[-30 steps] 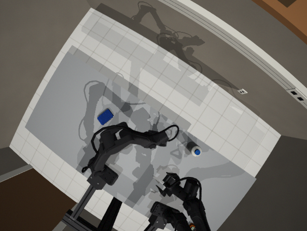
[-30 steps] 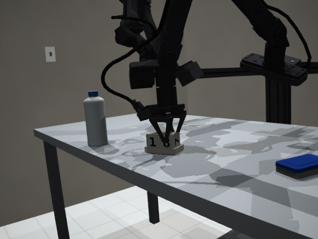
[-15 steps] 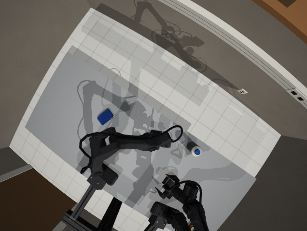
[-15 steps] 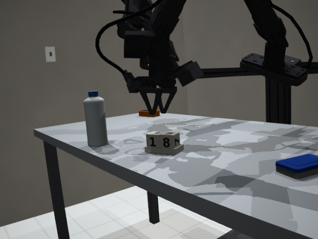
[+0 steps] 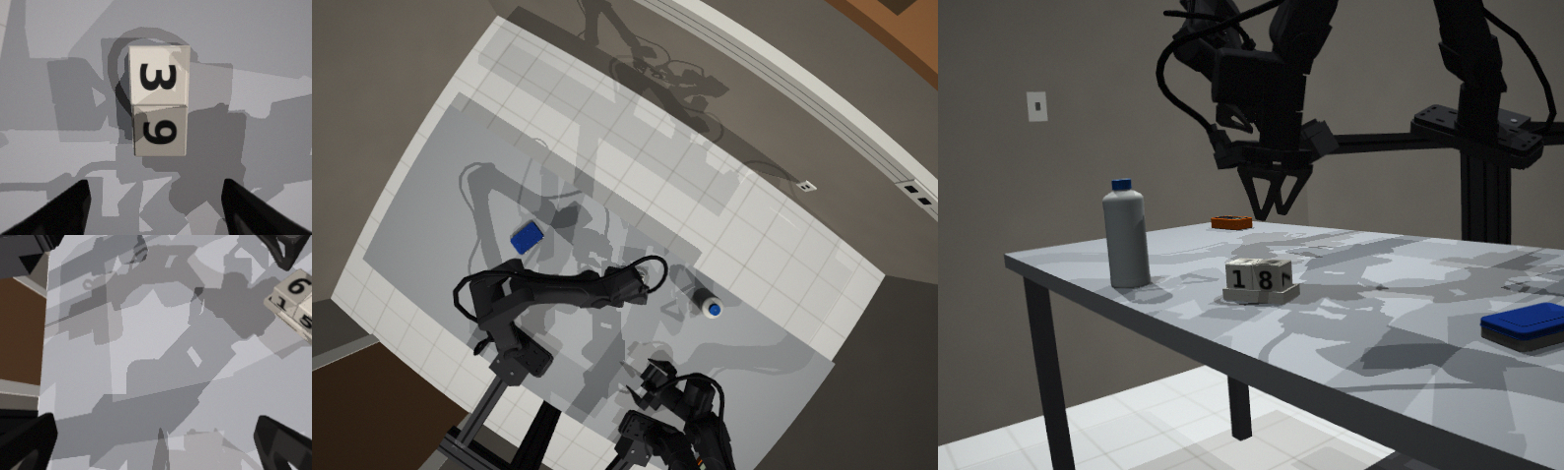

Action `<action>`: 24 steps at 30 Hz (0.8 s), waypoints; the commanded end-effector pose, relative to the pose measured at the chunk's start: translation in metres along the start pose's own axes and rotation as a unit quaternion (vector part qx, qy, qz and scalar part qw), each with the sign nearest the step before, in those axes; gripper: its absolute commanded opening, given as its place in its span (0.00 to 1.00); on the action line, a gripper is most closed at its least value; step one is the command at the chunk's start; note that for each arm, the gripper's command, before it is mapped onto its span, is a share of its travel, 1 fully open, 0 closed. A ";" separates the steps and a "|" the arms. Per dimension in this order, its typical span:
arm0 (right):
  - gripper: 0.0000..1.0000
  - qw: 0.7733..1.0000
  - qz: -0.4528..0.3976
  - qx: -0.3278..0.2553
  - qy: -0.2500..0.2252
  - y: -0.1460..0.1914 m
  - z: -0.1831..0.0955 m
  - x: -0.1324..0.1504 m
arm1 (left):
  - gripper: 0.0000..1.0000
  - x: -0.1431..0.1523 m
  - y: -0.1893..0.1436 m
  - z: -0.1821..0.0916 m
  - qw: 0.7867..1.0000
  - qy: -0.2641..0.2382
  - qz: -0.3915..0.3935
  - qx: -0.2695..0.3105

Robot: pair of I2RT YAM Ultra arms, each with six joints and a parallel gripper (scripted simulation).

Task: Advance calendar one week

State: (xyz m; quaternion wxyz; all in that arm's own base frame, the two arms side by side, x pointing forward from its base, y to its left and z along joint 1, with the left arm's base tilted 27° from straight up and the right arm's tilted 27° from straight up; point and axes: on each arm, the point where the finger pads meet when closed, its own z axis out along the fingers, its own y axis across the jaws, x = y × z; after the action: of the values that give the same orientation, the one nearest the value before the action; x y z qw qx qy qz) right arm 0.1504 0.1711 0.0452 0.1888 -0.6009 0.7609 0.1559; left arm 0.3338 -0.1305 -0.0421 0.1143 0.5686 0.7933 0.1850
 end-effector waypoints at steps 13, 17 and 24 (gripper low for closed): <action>1.00 1.000 0.001 0.004 0.001 0.014 -0.018 -0.015 | 0.71 0.007 0.006 -0.022 0.989 -0.146 -0.004 -0.007; 1.00 1.000 0.002 0.003 0.002 0.017 -0.021 -0.017 | 0.71 0.008 0.000 -0.021 0.990 -0.139 -0.002 0.000; 1.00 1.000 0.002 0.003 0.002 0.021 -0.024 -0.020 | 0.71 0.007 0.001 -0.021 0.990 -0.140 -0.003 -0.001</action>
State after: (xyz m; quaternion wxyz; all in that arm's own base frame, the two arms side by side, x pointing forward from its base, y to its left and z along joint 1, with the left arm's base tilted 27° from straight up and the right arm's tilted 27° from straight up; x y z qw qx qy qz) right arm 0.1329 0.1792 0.0638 0.1841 -0.5987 0.7638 0.1559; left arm 0.3147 -0.1128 -0.0358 0.1857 0.5822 0.7835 0.1126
